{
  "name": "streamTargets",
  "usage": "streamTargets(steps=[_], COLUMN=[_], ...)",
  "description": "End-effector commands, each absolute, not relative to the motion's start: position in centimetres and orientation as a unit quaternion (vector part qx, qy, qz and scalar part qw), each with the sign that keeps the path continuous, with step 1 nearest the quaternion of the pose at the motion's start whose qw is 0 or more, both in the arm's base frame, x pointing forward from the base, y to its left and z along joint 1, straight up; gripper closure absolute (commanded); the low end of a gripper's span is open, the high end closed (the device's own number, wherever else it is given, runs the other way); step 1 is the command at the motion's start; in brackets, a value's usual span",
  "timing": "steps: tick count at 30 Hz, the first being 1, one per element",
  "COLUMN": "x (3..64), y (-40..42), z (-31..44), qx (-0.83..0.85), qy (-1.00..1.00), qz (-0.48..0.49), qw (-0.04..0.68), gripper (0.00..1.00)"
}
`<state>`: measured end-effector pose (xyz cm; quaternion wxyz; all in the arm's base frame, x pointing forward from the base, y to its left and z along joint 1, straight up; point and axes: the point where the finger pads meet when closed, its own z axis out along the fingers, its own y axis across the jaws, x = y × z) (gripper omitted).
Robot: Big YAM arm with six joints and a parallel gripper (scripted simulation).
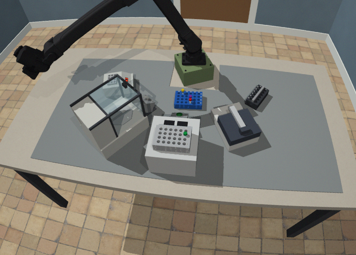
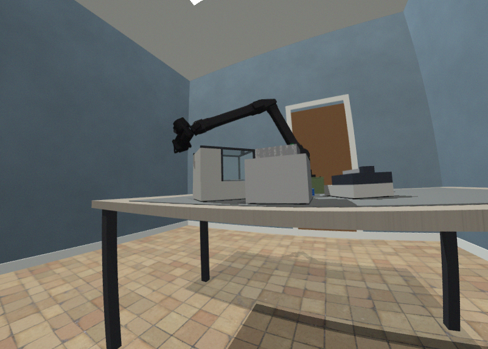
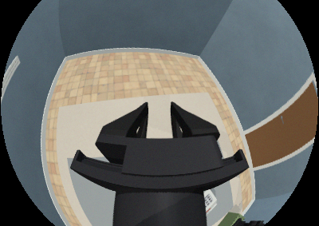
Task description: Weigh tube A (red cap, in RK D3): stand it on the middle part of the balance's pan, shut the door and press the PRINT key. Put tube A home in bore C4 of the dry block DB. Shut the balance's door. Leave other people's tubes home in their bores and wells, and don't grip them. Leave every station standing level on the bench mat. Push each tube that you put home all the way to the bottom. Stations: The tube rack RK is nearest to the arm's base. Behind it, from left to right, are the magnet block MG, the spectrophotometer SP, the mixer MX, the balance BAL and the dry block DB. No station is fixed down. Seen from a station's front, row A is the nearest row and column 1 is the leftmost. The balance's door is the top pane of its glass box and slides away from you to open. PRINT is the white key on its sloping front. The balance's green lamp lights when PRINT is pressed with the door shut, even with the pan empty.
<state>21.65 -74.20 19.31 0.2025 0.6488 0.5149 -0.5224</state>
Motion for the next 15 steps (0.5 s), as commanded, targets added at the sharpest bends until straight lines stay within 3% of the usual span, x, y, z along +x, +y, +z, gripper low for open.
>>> streamTargets(steps=[1, 3, 4, 15], x=[23.1, 23.7, 23.3, 24.4], y=[-73.3, -74.4, -72.4, -66.0], z=[23.9, 27.5, 24.0, 23.5], qx=[0.631, 0.632, 0.622, 0.537], qy=[0.515, 0.496, 0.529, 0.637], qz=[-0.531, -0.536, -0.529, -0.507], qw=[0.233, 0.259, 0.232, 0.221], gripper=[0.7, 0.7, 0.7, 0.7])
